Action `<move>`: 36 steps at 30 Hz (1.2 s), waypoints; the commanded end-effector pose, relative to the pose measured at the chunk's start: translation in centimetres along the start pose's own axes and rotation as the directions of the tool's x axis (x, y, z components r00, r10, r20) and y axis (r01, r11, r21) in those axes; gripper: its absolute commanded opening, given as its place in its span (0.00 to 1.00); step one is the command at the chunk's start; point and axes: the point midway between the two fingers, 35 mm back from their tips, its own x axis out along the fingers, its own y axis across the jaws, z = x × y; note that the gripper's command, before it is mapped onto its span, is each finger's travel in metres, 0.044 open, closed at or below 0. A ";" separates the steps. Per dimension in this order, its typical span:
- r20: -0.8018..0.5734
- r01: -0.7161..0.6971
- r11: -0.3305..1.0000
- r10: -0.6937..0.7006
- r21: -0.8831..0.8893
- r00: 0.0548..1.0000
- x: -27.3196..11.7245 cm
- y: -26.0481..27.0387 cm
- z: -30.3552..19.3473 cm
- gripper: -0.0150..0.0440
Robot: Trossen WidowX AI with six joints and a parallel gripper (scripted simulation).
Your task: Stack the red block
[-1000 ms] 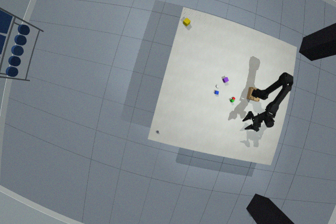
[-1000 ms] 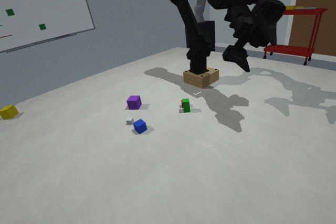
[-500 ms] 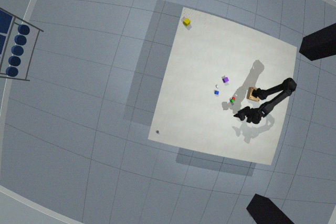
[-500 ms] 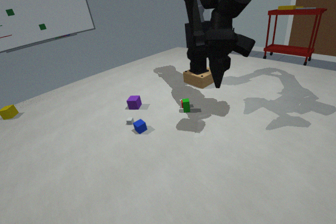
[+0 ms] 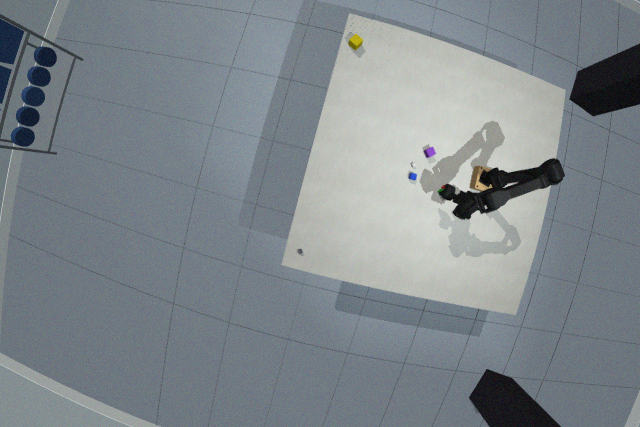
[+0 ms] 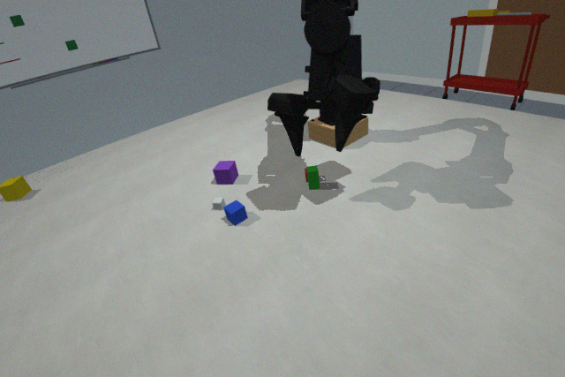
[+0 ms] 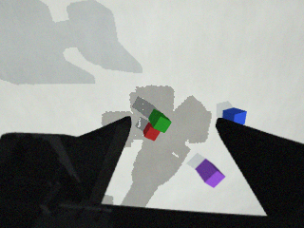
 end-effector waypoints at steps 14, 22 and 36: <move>-0.091 -0.179 0.828 0.266 0.532 0.960 0.4 0.3 -5.3 1.00; -0.091 -0.179 0.828 0.266 0.532 0.960 3.4 1.1 -5.5 1.00; -0.091 -0.179 0.828 0.266 0.532 0.960 5.1 1.6 -5.6 1.00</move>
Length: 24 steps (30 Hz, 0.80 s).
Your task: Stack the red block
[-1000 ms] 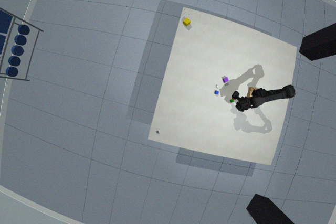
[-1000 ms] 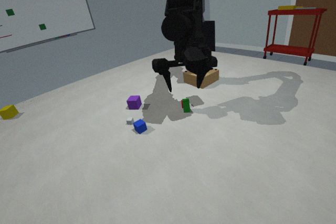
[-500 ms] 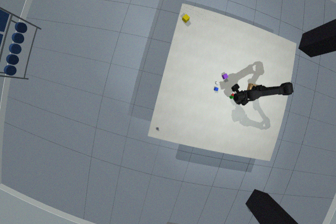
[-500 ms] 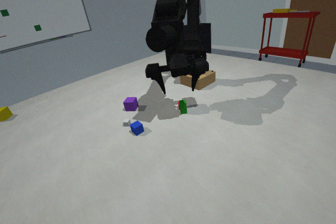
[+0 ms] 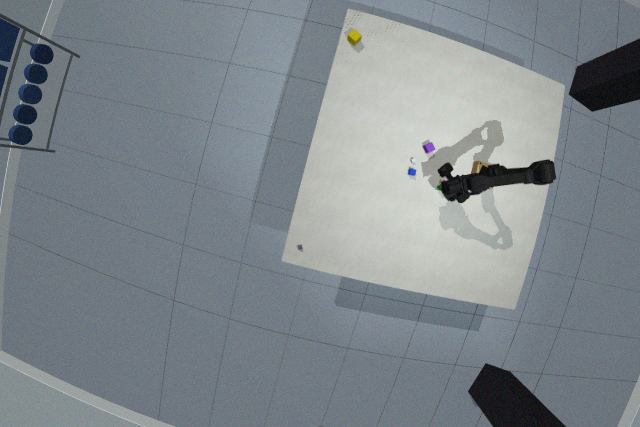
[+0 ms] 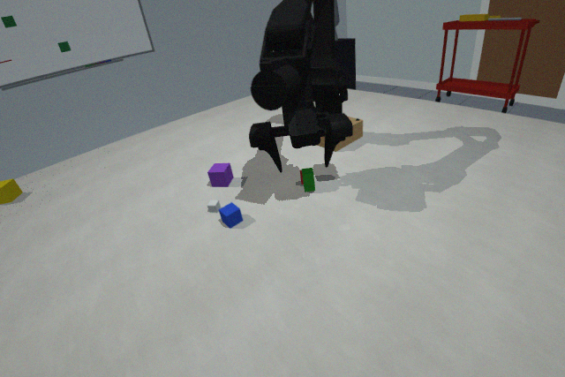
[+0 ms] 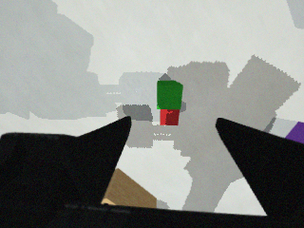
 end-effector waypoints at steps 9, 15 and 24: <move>-0.009 -0.008 1.000 0.008 0.004 1.000 2.1 0.2 -0.3 1.00; -0.009 -0.008 1.000 0.008 0.004 1.000 2.3 0.2 -0.3 1.00; -0.009 -0.008 1.000 0.008 0.004 1.000 2.3 0.2 -0.3 1.00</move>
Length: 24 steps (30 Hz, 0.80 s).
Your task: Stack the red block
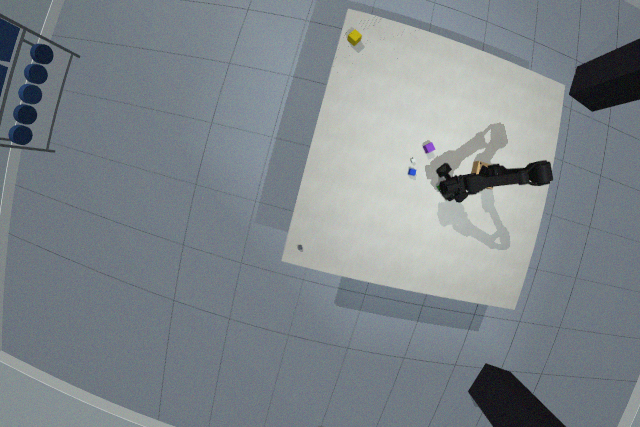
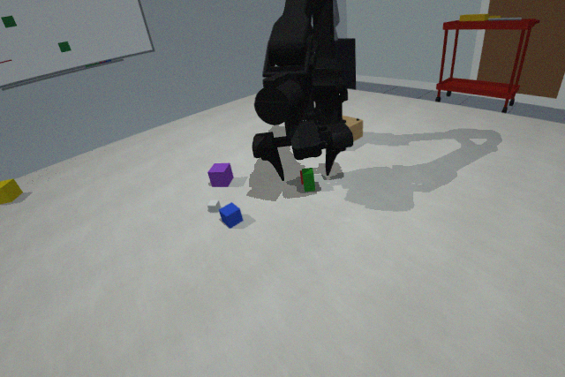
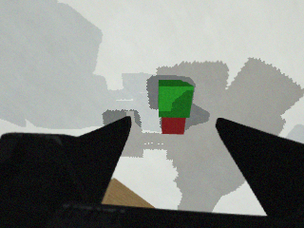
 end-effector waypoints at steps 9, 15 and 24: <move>0.000 -0.003 1.000 0.003 0.004 1.000 0.0 0.1 0.0 0.69; 0.000 -0.003 1.000 0.003 0.004 1.000 0.0 0.1 0.0 0.42; 0.001 -0.003 1.000 0.003 0.004 1.000 -0.1 0.1 0.0 0.29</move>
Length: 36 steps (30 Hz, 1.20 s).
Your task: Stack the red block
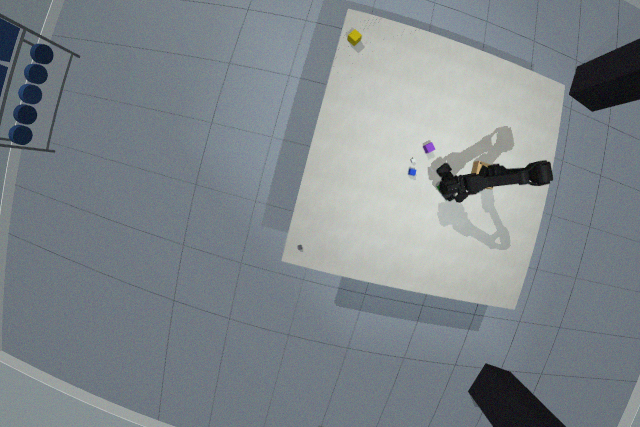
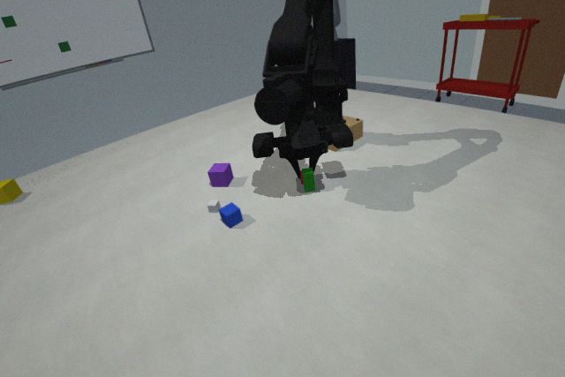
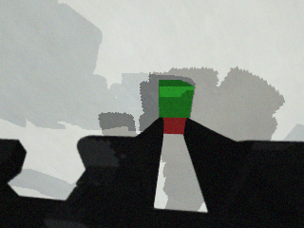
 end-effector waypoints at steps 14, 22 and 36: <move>0.000 -0.002 1.000 0.002 0.004 1.000 -6.5 -0.1 0.1 0.25; 0.000 -0.002 1.000 0.002 0.004 1.000 -10.6 -0.1 0.1 0.25; 0.002 -0.002 1.000 0.002 0.004 1.000 -11.9 0.1 1.7 0.25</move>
